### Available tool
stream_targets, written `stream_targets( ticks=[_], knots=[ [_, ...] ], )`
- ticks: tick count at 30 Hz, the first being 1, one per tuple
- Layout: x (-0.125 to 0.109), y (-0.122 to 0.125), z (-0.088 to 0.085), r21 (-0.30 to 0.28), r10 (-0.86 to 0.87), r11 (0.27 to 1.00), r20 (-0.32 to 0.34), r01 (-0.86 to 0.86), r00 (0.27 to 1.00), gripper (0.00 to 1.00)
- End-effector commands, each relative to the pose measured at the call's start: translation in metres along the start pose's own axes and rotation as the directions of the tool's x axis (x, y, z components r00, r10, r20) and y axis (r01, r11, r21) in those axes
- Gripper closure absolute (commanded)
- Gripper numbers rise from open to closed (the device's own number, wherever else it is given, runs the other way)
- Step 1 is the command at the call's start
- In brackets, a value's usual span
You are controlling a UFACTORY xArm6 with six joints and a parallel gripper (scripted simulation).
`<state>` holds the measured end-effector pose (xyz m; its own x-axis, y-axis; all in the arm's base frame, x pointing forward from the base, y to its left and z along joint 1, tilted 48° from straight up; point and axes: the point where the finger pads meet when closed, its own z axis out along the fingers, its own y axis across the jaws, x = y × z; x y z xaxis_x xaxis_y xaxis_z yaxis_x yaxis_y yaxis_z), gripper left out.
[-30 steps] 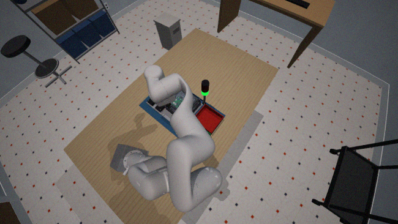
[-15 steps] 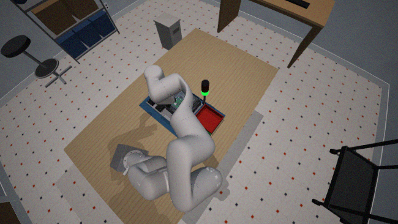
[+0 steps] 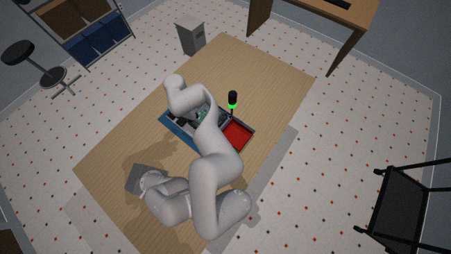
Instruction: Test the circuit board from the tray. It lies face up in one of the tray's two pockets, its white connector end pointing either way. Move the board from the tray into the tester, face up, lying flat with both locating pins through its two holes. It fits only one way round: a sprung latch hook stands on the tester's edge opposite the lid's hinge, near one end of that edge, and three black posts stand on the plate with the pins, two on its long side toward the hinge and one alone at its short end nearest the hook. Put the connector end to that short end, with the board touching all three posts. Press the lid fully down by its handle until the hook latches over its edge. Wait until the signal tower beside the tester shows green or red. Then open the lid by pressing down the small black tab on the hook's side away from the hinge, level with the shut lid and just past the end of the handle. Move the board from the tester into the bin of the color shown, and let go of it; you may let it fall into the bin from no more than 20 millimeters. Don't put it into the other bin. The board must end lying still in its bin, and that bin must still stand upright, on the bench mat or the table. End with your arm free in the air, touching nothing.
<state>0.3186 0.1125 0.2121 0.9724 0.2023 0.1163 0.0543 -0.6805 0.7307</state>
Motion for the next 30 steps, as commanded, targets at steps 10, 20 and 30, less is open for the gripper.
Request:
stream_targets(
  ticks=[10,20,30],
  knots=[
    [0.0007,-0.0001,-0.0010,-0.002,0.273,0.962,-0.006,-0.273,0.962,1.00],
    [0.0007,-0.0001,-0.0010,-0.002,0.302,0.953,-0.006,-0.302,0.953,1.00],
    [0.0007,-0.0001,-0.0010,-0.002,0.302,0.953,-0.006,-0.302,0.953,1.00]
  ],
)
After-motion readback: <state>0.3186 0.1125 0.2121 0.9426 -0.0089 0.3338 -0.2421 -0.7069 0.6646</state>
